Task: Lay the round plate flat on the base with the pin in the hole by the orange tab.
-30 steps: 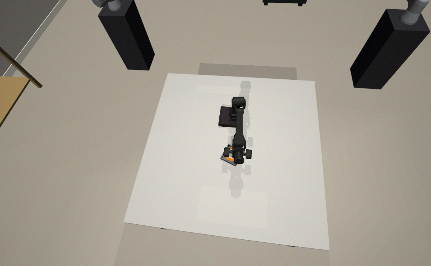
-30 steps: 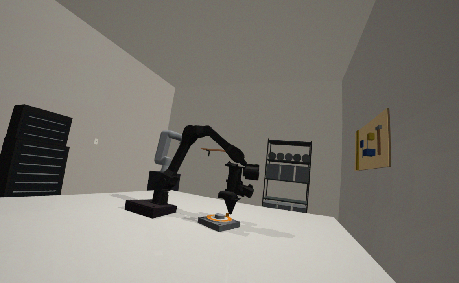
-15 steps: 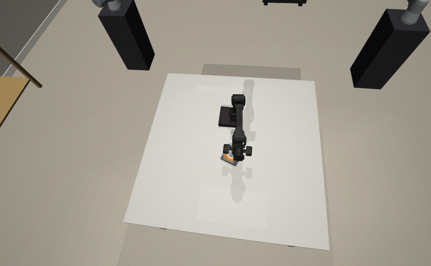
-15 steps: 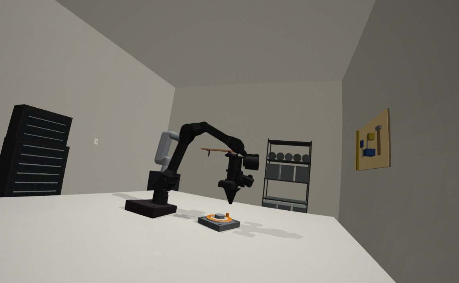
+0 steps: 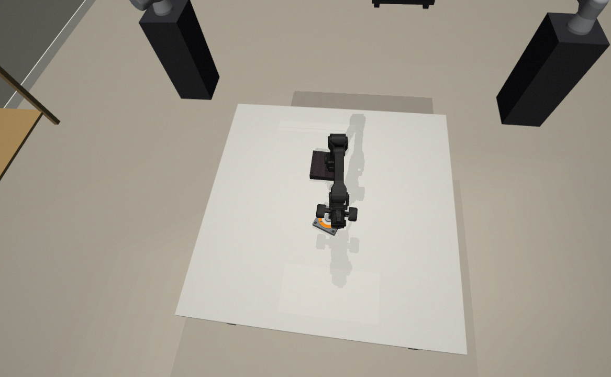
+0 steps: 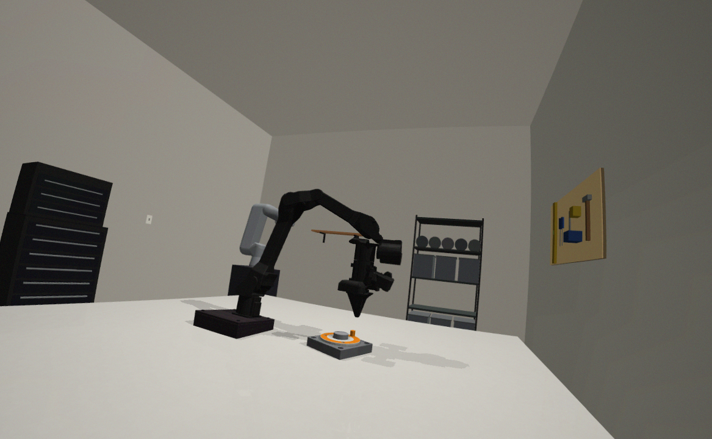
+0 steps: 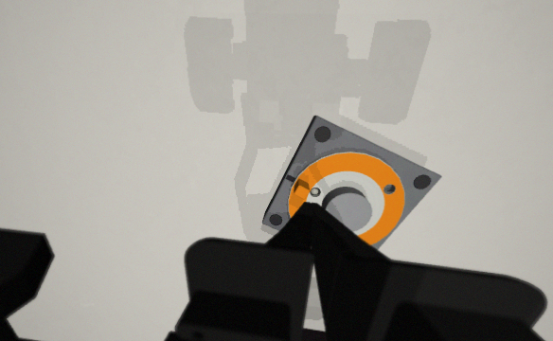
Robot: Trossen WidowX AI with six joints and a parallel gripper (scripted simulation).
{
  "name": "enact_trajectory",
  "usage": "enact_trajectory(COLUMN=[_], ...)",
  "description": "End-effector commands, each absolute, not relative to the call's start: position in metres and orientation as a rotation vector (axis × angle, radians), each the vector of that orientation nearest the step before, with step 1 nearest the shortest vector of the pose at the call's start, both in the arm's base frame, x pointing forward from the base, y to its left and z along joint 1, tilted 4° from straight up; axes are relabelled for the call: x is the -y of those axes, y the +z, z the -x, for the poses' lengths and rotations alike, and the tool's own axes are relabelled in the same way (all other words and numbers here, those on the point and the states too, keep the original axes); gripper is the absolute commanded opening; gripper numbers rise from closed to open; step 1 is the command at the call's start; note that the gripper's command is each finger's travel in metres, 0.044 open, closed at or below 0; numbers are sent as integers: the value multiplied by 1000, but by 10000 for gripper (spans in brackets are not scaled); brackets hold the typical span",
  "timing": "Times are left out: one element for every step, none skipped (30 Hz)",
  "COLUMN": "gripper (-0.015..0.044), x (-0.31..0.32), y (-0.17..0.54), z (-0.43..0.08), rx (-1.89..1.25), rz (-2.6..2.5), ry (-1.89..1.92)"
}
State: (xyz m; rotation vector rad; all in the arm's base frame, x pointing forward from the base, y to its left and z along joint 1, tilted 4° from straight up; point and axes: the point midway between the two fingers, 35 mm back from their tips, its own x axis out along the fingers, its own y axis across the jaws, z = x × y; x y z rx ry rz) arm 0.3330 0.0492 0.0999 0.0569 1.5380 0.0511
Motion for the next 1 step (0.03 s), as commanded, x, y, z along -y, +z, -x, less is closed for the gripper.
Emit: enact_trajectory(gripper=[0], x=[-49], y=[100], z=[-333], rx=[-1537], rz=[-57], ry=[51])
